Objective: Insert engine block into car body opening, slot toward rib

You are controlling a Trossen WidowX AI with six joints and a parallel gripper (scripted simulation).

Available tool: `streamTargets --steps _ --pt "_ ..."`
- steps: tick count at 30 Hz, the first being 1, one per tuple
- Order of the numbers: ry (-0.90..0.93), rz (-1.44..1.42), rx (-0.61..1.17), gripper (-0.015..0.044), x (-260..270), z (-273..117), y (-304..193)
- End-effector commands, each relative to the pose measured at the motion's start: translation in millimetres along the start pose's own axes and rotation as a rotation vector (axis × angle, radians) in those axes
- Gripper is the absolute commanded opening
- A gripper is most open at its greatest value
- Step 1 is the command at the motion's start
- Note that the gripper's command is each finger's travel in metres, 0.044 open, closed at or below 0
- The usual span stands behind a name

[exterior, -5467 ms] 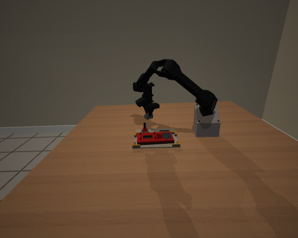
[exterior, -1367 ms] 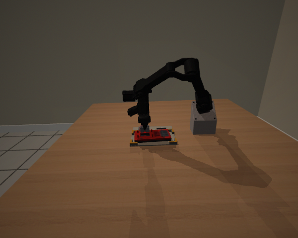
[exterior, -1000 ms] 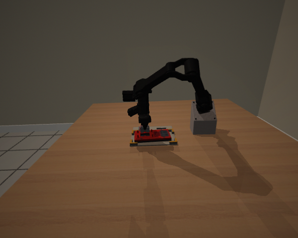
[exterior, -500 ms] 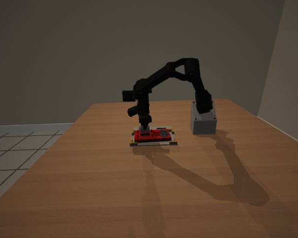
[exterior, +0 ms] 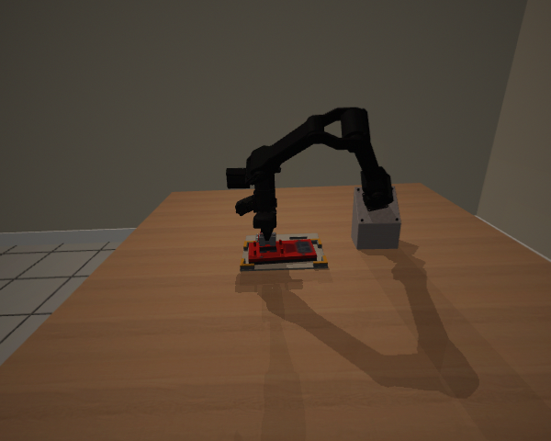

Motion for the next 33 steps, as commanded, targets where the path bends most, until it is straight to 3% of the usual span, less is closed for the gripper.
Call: streamTargets --steps 1,7,33 --pt "0.005 -0.044 -0.001 0.0159 0.6 0.6 -0.3" --pt "0.005 -0.160 -0.001 0.0159 0.6 1.5 -0.2" --pt "0.006 -0.097 -0.001 0.0159 1.1 4.1 -0.6"
Point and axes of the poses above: the point midway between the two fingers, 35 mm back from their tips, its own z axis out along the fingers, its own x axis across the jaws, y = z × x, the point moved 5 cm from there along -z, back along the fingers, and after that the axes turned 10 degrees about z, right-handed, at the moved point
